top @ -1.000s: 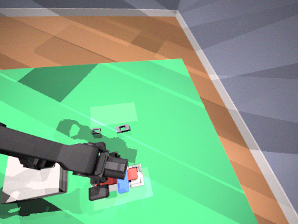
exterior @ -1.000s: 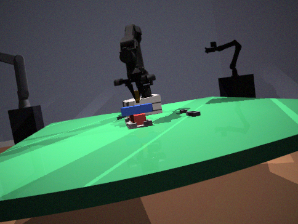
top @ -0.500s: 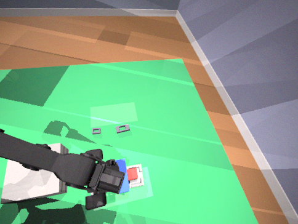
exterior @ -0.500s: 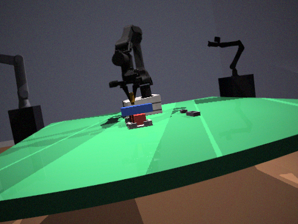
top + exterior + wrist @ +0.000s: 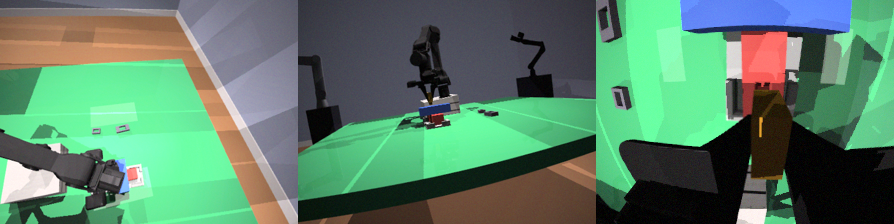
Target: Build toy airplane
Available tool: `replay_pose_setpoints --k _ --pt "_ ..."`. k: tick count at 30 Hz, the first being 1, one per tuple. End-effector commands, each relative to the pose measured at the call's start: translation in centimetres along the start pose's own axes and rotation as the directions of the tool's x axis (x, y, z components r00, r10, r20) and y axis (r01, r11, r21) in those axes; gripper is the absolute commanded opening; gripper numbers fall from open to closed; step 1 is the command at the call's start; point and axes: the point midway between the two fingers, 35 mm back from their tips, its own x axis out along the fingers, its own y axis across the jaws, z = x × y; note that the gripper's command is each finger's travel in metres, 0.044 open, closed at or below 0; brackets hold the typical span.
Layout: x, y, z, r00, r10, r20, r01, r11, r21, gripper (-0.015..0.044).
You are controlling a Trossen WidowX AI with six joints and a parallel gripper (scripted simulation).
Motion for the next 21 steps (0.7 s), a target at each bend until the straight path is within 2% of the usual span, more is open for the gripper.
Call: replay_pose_setpoints --k 1,21 --pt "0.2 0.0 0.1 1.0 0.002 0.004 -0.002 1.0 -0.002 0.0067" --pt "3.4 0.0 0.1 1.0 0.002 0.004 -0.002 1.0 -0.002 0.0067"
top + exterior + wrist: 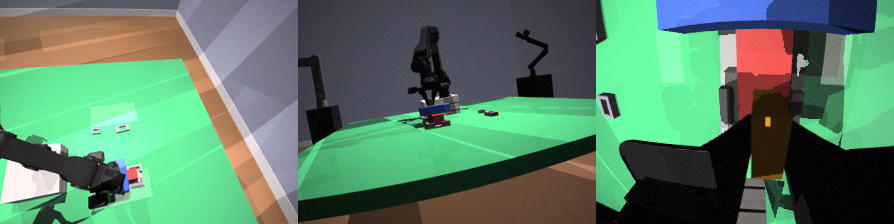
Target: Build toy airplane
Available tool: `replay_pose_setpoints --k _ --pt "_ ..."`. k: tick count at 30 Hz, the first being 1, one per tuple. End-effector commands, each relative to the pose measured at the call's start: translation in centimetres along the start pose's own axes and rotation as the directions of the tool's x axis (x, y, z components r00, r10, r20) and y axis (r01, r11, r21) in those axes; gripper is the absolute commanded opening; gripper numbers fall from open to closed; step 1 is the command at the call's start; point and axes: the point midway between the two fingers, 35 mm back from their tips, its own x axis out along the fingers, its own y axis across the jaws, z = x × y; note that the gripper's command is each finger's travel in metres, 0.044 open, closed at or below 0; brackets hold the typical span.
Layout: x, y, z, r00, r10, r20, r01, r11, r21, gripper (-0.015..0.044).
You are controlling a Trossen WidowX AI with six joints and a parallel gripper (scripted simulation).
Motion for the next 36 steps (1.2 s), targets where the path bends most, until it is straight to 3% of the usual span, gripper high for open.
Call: replay_pose_setpoints --k 1,8,12,14,17,27,36 --pt "0.7 0.1 -0.1 1.0 0.005 -0.001 -0.005 1.0 -0.003 0.0067" --pt "0.9 0.1 -0.1 1.0 0.001 -0.003 -0.001 1.0 0.0 0.0078" --pt "0.9 0.1 -0.1 1.0 0.001 -0.003 -0.001 1.0 0.0 0.0052" --pt "0.9 0.1 -0.1 1.0 0.001 -0.003 -0.001 1.0 0.0 0.0" --pt "0.9 0.1 -0.1 1.0 0.001 -0.003 -0.001 1.0 0.0 0.0" --pt "0.9 0.1 -0.1 1.0 0.001 -0.003 -0.001 1.0 0.0 0.026" --pt "-0.2 0.0 0.1 1.0 0.001 -0.002 -0.001 1.0 0.0 0.026"
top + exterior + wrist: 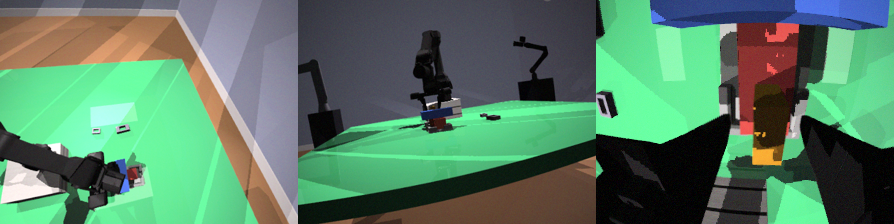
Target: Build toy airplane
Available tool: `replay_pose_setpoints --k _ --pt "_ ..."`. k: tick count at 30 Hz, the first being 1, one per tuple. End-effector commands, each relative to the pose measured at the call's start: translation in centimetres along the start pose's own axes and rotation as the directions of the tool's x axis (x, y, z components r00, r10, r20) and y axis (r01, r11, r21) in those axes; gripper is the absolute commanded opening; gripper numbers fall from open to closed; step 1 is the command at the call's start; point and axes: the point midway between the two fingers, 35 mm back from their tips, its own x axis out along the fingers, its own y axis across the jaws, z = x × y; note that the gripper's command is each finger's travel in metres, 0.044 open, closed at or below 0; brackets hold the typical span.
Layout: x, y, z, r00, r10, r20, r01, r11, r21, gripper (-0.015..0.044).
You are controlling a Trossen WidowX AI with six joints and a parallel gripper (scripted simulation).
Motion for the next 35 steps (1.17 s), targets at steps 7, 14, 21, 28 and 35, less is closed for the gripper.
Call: replay_pose_setpoints --k 7,14,21,28,35 --pt "-8.4 -0.1 0.1 1.0 -0.003 0.012 0.003 1.0 0.0 0.026" --pt "-9.0 -0.2 0.2 1.0 -0.001 0.011 0.001 1.0 -0.002 0.026" --pt "-9.0 -0.2 0.1 1.0 -0.001 0.011 0.001 1.0 -0.002 0.026" --pt "-9.0 -0.3 0.1 1.0 -0.001 0.011 0.001 1.0 -0.002 0.026" --pt "-9.0 -0.3 0.1 1.0 -0.001 0.011 0.001 1.0 -0.002 0.026"
